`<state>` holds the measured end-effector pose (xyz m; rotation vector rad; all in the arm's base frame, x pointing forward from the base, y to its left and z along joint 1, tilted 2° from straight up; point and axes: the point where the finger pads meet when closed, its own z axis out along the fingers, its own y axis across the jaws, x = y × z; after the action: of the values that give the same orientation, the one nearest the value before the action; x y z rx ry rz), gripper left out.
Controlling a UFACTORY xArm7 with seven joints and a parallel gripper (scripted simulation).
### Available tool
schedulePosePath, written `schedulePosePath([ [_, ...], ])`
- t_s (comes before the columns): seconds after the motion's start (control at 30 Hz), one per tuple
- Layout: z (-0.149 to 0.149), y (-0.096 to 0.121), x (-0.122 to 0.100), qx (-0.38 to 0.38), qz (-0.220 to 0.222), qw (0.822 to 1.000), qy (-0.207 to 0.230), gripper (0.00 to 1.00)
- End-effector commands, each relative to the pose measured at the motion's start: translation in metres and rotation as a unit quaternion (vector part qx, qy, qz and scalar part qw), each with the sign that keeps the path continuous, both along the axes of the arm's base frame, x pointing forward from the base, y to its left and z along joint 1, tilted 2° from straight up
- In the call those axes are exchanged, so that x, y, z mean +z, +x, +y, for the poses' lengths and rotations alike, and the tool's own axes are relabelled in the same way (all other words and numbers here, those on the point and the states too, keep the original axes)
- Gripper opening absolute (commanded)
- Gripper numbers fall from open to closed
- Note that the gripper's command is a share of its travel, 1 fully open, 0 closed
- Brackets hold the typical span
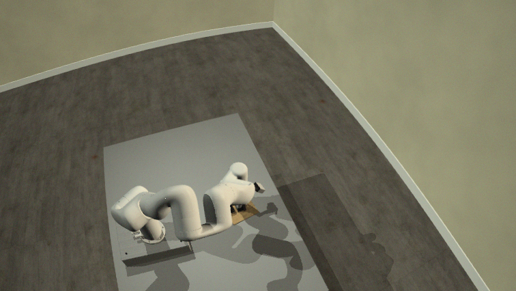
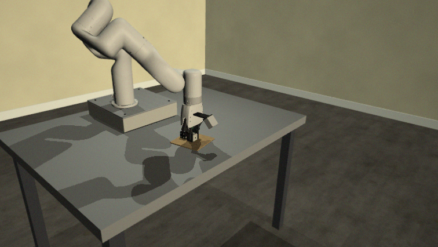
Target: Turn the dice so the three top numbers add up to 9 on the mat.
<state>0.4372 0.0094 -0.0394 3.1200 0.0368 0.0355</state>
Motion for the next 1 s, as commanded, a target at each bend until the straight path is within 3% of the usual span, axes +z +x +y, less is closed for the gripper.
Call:
schedulePosePath([
  [0.0, 0.0003, 0.0013, 0.0012, 0.0, -0.002, 1.0, 0.0, 0.27],
  [0.27, 0.0003, 0.0013, 0.0012, 0.0, -0.002, 1.0, 0.0, 0.27],
  [0.77, 0.0003, 0.0013, 0.0012, 0.0, -0.002, 1.0, 0.0, 0.47],
  [0.97, 0.0003, 0.0013, 0.0012, 0.0, -0.002, 1.0, 0.0, 0.47],
])
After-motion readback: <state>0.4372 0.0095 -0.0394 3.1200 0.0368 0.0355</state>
